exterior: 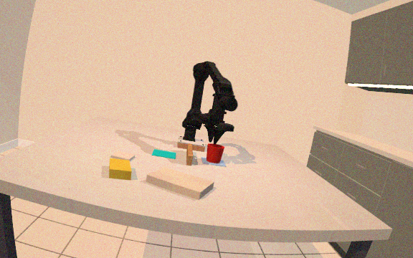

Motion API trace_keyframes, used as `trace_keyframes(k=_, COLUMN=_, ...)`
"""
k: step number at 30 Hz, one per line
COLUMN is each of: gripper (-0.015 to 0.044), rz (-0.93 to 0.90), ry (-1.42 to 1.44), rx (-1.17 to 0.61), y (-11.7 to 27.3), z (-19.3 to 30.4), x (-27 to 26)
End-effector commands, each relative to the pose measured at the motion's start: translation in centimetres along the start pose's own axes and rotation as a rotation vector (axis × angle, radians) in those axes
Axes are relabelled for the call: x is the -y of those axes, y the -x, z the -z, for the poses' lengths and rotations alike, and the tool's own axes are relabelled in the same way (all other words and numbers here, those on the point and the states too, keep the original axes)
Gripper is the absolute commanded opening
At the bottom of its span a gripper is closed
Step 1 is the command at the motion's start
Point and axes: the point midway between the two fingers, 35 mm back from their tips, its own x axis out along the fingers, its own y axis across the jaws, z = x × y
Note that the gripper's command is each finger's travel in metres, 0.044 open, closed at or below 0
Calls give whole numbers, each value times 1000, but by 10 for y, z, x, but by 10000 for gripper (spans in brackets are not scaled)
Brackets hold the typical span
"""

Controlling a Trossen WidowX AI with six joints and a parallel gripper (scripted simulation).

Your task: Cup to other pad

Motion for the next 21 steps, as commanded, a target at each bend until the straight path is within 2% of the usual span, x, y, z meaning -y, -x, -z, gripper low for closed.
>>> trace_keyframes(k=1, gripper=148, rz=8, ry=-6, rx=-5, y=-9, z=1, x=1)
trace_keyframes(k=21, gripper=148, rz=8, ry=-6, rx=-5, y=-41, z=1, x=4)
